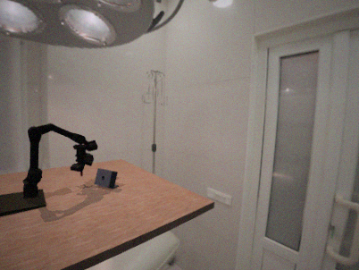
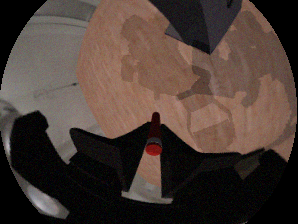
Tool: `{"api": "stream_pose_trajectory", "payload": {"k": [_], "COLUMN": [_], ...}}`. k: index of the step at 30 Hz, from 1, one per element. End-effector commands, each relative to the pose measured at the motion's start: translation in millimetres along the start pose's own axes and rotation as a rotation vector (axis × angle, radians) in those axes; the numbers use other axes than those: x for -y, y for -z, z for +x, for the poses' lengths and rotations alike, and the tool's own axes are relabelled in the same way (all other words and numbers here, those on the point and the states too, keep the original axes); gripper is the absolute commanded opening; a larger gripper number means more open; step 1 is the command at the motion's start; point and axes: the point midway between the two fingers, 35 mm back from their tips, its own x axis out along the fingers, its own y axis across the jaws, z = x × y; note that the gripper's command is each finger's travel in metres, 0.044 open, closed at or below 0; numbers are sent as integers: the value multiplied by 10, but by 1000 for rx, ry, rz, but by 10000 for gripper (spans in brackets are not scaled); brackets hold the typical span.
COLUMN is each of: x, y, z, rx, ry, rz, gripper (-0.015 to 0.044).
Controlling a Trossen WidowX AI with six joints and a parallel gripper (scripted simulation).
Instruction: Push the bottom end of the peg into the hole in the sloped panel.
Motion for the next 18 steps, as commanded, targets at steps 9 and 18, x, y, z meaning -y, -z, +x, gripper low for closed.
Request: {"api": "stream_pose_trajectory", "payload": {"k": [9,18], "x": [91,142], "y": [-90,-165], "z": [3,-13], "rx": [-10,-10], "ry": [-51,-90], "rz": [85,138], "gripper": [0,0]}}
